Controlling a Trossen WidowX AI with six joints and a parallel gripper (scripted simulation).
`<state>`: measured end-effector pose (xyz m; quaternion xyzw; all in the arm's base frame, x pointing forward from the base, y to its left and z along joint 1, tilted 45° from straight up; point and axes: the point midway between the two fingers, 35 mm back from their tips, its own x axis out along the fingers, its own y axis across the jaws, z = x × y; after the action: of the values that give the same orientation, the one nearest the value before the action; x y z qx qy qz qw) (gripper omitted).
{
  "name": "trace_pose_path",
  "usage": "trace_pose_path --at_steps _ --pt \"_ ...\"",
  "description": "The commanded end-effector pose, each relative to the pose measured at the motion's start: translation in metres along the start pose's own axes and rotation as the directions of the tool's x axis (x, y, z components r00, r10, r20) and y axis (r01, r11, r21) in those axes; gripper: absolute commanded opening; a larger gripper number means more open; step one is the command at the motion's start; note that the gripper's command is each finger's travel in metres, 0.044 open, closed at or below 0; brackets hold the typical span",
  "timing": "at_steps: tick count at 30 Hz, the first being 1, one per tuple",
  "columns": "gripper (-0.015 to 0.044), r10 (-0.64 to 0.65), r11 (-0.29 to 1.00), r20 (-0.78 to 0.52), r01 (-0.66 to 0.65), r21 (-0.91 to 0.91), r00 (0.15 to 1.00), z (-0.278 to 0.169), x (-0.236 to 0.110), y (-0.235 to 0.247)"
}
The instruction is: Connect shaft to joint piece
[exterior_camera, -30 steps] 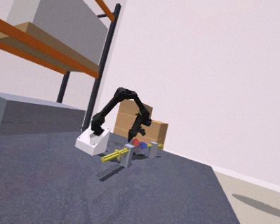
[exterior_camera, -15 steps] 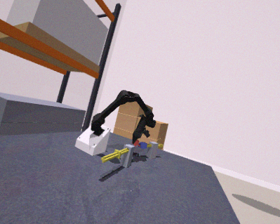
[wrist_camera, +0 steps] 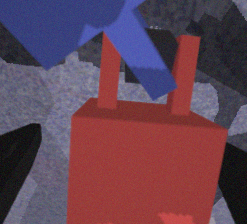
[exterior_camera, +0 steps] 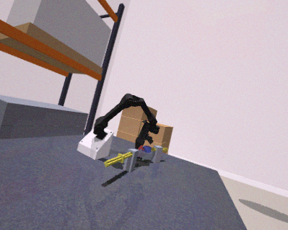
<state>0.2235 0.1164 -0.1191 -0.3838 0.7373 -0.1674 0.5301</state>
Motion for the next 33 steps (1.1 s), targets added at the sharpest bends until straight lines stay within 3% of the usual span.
trace_pose_path --at_steps 1,2,12,33 --pt "0.0440 -0.005 1.000 0.001 0.005 -0.006 1.000 -0.0004 0.0055 -0.0006" --pt "0.0440 -0.005 1.000 0.001 0.005 -0.006 1.000 -0.0004 0.0058 -0.0006" --pt "0.0182 -0.005 1.000 0.001 0.005 -0.006 1.000 -0.0004 0.0058 -0.0006" --pt "0.0182 -0.005 1.000 0.001 0.005 -0.006 1.000 -0.0004 0.0058 -0.0006"
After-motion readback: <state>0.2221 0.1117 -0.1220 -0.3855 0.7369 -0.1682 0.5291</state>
